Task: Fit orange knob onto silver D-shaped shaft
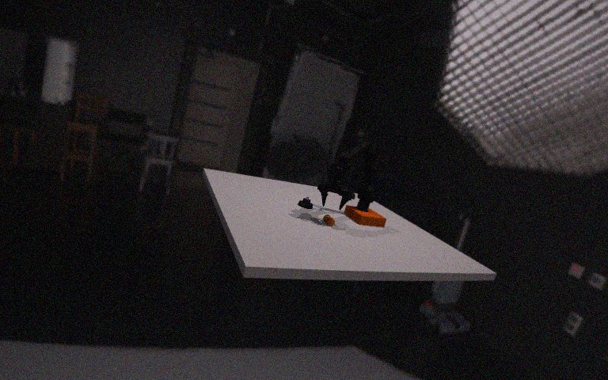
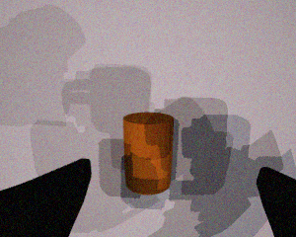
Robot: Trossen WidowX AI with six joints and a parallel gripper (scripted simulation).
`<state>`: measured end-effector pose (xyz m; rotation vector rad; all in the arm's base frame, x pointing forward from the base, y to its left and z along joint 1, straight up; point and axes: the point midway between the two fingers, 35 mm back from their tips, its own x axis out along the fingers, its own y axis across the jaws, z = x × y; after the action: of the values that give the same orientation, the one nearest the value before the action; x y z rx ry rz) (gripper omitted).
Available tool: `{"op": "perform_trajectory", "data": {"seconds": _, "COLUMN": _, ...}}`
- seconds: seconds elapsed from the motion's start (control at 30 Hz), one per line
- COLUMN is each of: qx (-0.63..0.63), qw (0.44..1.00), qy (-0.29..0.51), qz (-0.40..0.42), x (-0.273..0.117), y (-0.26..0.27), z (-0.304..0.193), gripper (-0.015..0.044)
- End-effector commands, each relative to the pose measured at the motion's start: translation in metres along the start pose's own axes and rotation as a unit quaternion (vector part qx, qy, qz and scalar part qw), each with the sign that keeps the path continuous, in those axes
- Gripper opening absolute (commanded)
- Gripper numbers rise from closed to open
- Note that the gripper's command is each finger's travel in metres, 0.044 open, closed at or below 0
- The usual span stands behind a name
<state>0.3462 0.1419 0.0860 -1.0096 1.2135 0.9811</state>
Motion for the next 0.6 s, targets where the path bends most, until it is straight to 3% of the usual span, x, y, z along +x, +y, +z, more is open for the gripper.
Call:
{"op": "perform_trajectory", "data": {"seconds": 0.0, "qx": -0.024, "qw": 0.999, "qy": 0.028, "qz": 0.026, "x": 0.013, "y": 0.016, "z": -0.001, "gripper": 0.0440}}
{"op": "perform_trajectory", "data": {"seconds": 0.57, "qx": -0.024, "qw": 0.999, "qy": 0.028, "qz": 0.026, "x": 0.037, "y": 0.016, "z": -0.006, "gripper": 0.0440}}
